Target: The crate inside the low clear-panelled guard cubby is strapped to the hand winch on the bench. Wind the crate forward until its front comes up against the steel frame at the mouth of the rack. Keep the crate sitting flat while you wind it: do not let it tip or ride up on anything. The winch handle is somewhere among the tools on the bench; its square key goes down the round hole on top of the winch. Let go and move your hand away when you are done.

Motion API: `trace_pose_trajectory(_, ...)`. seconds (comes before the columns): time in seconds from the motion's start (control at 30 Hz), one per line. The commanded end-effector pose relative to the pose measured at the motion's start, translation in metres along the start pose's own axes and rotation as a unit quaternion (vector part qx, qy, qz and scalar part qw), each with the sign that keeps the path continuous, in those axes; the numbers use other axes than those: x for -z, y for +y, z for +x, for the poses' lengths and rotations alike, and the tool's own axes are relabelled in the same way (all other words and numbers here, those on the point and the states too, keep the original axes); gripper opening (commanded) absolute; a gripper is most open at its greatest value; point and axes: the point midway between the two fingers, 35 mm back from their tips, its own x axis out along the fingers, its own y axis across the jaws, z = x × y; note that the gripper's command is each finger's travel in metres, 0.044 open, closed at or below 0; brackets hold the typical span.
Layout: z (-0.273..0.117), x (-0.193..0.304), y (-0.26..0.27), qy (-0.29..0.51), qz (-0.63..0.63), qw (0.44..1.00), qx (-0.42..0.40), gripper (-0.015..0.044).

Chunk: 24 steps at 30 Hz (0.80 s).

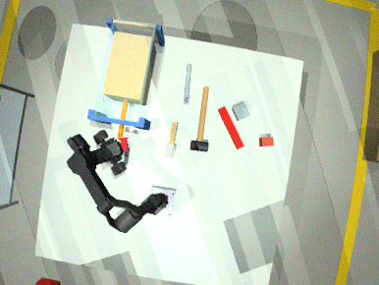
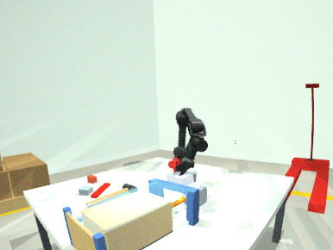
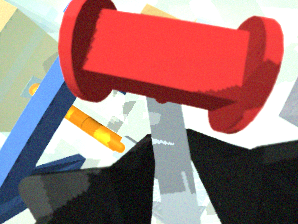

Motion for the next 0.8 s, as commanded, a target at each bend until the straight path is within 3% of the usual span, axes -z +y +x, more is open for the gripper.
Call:
trace_pose_trajectory(0.0,0.008,0.002,-0.001,-0.005,0.001,1.0,0.001,0.0)
trace_pose_trajectory(0.47,0.03,0.01,-0.004,-0.006,0.001,1.0,0.001,0.0)
trace_pose_trajectory(0.77,0.021,0.008,-0.003,-0.006,0.002,1.0,0.001,0.0)
